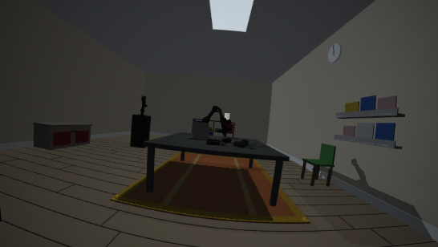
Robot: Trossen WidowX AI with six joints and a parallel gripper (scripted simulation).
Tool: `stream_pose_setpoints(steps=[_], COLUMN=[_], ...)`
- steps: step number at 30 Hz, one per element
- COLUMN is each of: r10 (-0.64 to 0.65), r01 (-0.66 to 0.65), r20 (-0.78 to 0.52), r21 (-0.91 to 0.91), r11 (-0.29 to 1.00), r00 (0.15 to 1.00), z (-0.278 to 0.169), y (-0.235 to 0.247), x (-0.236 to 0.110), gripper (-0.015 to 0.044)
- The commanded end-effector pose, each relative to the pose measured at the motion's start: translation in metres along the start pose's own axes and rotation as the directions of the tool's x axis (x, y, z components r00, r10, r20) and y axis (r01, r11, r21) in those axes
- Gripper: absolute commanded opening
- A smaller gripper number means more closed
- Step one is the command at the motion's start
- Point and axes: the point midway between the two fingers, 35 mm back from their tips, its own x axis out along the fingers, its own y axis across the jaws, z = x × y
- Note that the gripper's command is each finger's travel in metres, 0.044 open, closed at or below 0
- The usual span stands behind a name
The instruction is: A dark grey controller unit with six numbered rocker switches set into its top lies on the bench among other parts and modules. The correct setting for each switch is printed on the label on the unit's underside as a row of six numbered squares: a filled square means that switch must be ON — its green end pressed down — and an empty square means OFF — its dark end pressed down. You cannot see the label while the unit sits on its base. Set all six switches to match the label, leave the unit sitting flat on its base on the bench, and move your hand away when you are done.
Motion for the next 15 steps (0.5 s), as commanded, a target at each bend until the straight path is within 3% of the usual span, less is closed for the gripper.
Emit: stream_pose_setpoints(steps=[1, 15], r10=[0.000, 0.146], r01=[0.000, -0.146], r20=[0.000, -0.058], r21=[0.000, 0.002], r11=[1.000, 0.989], r00=[1.000, 0.988], z=[0.000, -0.049], y=[0.000, -0.049], x=[0.000, 0.000], gripper=[0.0000, 0.0000])
